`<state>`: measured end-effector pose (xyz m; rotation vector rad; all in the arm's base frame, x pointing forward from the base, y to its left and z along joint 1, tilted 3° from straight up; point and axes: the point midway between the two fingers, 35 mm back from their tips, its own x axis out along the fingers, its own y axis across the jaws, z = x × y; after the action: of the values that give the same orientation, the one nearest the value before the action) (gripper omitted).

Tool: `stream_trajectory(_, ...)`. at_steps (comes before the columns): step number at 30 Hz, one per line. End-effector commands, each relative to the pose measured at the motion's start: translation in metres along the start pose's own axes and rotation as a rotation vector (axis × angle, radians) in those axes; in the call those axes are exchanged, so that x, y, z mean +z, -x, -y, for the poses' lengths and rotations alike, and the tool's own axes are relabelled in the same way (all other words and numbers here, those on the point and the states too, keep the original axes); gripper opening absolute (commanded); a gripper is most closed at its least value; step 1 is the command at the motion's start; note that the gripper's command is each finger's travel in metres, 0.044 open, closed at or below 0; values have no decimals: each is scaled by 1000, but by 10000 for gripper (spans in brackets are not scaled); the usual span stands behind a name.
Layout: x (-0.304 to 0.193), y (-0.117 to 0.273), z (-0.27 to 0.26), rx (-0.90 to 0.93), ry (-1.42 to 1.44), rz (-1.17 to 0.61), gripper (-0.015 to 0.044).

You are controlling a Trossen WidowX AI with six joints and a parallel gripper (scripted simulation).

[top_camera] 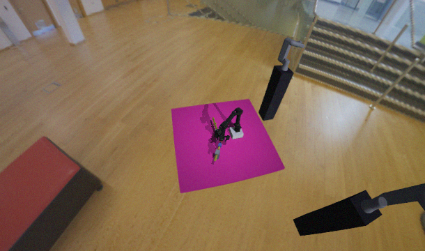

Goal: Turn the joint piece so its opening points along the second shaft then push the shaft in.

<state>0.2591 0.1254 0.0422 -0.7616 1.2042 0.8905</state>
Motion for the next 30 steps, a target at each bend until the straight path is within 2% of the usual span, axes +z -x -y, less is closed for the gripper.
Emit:
stream_trajectory(1, 4, 3, 2, 2, -9, -85, 440)
stream_trajectory(12, 12, 25, 0, -22, 1, -428, 440)
stream_trajectory(24, 10, 26, -1, -22, 2, -421, 440)
stream_trajectory(30, 18, 47, 1, -54, -173, -377, 440)
